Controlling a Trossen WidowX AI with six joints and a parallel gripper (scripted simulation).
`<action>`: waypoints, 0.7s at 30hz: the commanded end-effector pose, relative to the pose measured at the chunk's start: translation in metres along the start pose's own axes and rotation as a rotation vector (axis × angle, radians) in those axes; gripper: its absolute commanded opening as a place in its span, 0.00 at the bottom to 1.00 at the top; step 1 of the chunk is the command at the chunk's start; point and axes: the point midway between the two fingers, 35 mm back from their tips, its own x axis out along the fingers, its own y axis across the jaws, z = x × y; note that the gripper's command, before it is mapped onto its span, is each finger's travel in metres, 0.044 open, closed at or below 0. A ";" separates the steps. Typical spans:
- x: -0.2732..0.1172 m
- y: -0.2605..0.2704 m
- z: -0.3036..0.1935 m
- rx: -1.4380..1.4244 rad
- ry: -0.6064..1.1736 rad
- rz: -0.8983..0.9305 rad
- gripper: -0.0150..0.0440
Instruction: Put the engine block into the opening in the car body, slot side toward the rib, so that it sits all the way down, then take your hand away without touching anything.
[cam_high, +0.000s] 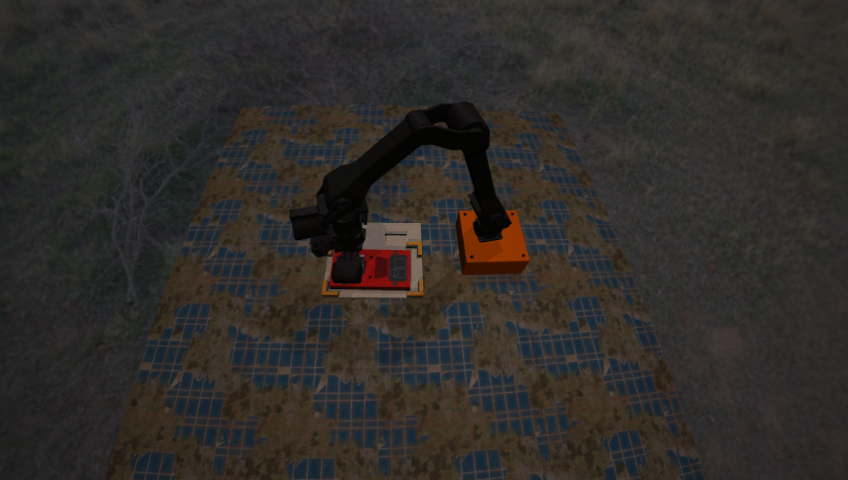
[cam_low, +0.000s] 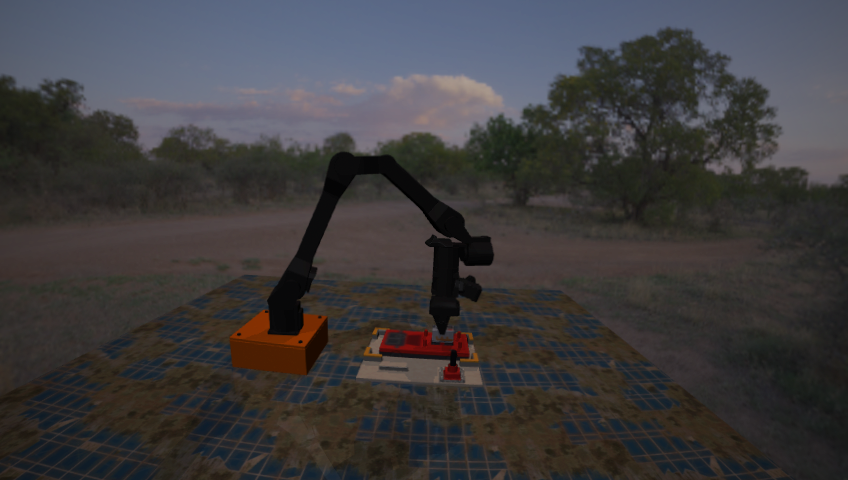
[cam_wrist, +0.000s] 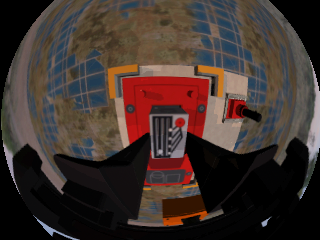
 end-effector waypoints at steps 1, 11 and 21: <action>0.003 -0.001 0.000 -0.006 0.004 -0.005 0.52; 0.004 -0.001 0.000 -0.006 0.004 -0.005 0.52; 0.005 -0.001 0.000 -0.005 0.004 -0.005 0.52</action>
